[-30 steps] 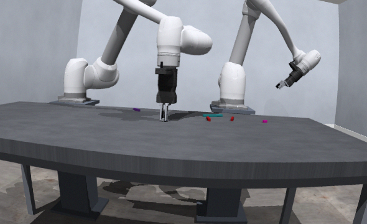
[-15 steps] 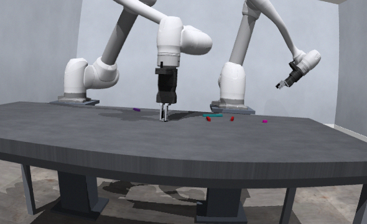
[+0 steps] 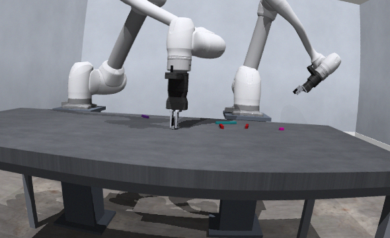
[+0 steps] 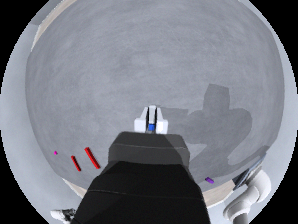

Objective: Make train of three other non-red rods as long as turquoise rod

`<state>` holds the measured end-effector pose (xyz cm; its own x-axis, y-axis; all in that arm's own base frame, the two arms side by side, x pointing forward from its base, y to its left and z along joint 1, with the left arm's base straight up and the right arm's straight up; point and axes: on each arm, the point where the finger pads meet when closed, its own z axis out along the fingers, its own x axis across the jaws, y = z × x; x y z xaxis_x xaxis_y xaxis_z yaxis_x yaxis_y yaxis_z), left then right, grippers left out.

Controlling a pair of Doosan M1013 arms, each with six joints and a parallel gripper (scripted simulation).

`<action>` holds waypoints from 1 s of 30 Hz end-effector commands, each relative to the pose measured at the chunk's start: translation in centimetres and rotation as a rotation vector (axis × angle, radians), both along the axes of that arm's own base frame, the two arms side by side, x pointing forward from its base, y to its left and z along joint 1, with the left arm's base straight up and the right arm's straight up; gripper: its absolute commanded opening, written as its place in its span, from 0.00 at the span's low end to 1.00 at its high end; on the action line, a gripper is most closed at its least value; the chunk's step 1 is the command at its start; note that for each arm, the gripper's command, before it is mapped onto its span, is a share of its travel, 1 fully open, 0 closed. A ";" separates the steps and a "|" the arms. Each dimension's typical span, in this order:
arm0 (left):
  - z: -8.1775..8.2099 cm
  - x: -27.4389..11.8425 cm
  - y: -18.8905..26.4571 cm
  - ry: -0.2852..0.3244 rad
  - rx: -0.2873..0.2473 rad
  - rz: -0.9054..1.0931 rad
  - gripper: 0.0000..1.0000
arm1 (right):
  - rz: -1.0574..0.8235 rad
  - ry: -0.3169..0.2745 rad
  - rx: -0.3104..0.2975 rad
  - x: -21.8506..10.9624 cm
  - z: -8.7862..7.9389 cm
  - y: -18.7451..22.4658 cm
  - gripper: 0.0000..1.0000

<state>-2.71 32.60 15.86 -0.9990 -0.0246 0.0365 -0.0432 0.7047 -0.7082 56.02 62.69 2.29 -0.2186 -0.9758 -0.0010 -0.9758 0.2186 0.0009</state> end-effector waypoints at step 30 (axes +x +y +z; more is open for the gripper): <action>0.0 -0.2 -0.3 0.001 0.003 0.002 1.00 | -0.001 -0.004 0.000 -0.5 0.0 0.2 0.24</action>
<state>-2.71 32.60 15.86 -0.9990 -0.0246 0.0365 -0.0432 0.7047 -0.7082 55.70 62.71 2.15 -0.2187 -0.9758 0.0005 -0.9758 0.2187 0.0017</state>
